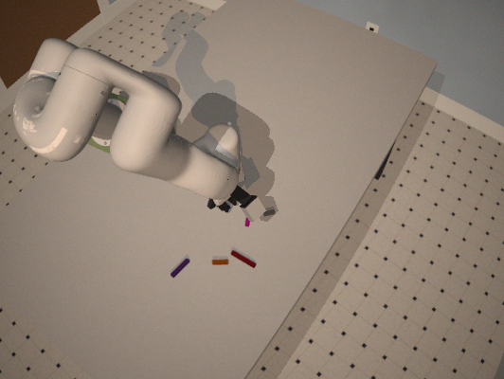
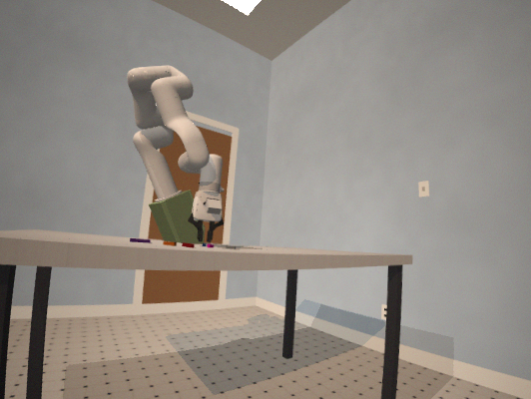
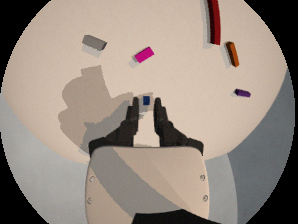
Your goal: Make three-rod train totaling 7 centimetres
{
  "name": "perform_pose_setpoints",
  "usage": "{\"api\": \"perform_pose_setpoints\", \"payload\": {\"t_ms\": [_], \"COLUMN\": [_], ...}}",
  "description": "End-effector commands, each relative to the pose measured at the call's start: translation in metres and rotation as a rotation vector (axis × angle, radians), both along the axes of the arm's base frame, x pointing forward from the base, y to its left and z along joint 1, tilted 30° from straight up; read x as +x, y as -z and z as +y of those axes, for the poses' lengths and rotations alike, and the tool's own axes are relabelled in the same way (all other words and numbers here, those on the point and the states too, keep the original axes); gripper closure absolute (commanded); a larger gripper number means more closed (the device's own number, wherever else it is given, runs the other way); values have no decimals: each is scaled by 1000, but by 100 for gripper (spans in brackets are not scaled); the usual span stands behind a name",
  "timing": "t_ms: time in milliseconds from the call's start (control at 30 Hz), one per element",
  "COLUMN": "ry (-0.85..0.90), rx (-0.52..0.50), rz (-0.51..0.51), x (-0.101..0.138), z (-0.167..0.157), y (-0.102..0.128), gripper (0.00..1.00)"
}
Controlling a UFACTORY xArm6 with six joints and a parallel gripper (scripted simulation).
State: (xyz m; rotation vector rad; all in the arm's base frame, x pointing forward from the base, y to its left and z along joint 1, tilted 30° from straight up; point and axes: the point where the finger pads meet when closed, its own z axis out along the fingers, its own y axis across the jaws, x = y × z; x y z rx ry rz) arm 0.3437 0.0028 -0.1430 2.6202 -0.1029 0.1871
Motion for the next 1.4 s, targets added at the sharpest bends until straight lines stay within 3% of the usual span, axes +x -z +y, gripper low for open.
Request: {"api": "perform_pose_setpoints", "payload": {"t_ms": [0,1367], "ry": [-1,-1], "rx": [1,1], "rz": [-2,-2], "x": [1,3], "z": [1,-6], "y": [-1,12], "gripper": [76,76]}}
